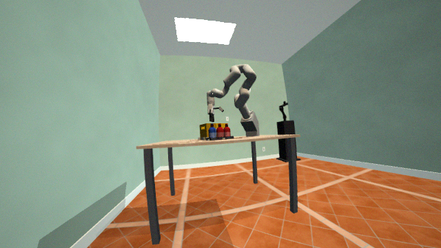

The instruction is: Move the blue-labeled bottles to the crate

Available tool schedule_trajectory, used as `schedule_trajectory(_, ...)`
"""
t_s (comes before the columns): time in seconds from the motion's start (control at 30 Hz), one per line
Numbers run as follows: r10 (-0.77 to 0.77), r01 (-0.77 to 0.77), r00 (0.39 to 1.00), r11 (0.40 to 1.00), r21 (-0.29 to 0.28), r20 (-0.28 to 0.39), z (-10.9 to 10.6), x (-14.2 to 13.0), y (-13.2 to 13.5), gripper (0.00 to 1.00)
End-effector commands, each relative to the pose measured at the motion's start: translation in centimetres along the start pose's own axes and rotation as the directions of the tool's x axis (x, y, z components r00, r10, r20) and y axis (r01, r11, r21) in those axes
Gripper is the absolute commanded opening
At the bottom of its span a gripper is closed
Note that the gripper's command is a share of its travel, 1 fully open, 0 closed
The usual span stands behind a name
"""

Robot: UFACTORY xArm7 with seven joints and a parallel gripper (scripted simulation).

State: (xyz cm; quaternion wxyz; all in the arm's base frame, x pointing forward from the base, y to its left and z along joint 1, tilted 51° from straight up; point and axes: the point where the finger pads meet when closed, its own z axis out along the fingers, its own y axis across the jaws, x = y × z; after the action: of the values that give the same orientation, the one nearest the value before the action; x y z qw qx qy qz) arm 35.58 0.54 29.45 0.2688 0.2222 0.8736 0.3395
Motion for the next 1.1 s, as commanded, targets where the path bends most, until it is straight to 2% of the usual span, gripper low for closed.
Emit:
schedule_trajectory(0.0,0.0,0.0,1.0,1.0,-0.001,0.003,-0.1,-0.1,0.0,0.65)
schedule_trajectory(0.5,0.0,0.0,1.0,1.0,-0.001,0.003,0.5,-0.1,0.0,0.65)
schedule_trajectory(1.07,0.0,0.0,1.0,1.0,-0.001,0.003,2.3,-0.1,0.0,0.65)
